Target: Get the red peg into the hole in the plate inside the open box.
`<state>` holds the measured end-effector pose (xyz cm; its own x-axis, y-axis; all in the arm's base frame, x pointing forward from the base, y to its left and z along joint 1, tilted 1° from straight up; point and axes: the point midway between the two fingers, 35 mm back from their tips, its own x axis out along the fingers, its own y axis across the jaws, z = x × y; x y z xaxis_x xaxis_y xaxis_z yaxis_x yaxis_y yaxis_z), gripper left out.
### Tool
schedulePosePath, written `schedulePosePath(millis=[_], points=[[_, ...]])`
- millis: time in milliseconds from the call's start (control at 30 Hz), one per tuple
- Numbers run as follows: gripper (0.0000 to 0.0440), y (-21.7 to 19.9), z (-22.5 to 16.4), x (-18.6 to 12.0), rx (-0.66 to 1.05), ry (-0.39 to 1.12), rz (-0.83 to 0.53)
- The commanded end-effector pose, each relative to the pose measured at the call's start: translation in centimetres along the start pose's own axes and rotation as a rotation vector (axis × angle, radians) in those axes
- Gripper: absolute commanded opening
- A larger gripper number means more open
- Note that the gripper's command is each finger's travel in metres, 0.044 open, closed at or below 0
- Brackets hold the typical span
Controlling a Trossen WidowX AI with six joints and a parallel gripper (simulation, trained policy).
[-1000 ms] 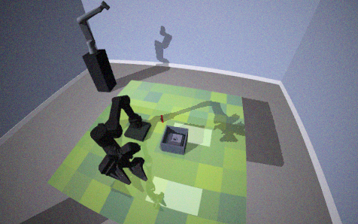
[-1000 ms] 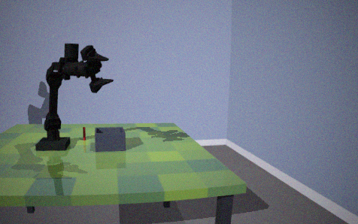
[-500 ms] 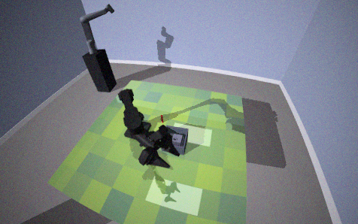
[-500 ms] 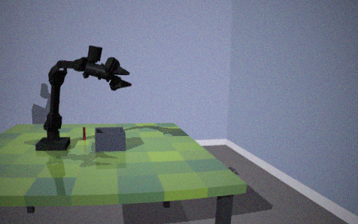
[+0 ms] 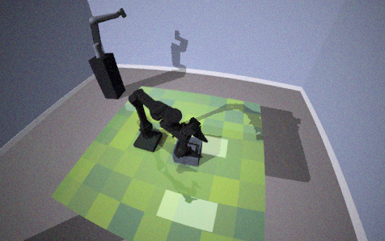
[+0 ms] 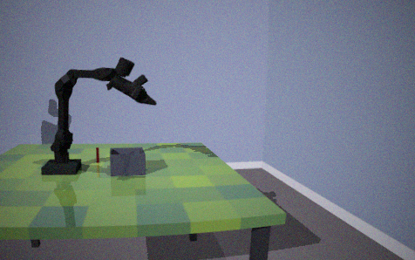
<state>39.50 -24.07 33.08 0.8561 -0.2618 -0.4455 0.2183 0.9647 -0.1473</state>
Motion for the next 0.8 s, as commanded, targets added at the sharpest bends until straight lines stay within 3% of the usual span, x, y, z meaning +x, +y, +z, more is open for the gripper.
schedulePosePath(millis=[0,400,767], points=[[0.0440,3.0,-1.0,-0.1,0.085,0.063,0.037],[0.0440,14.1,-5.7,-2.5,0.359,0.340,0.123],[0.0440,21.9,-12.1,-7.3,0.558,0.639,0.067]])
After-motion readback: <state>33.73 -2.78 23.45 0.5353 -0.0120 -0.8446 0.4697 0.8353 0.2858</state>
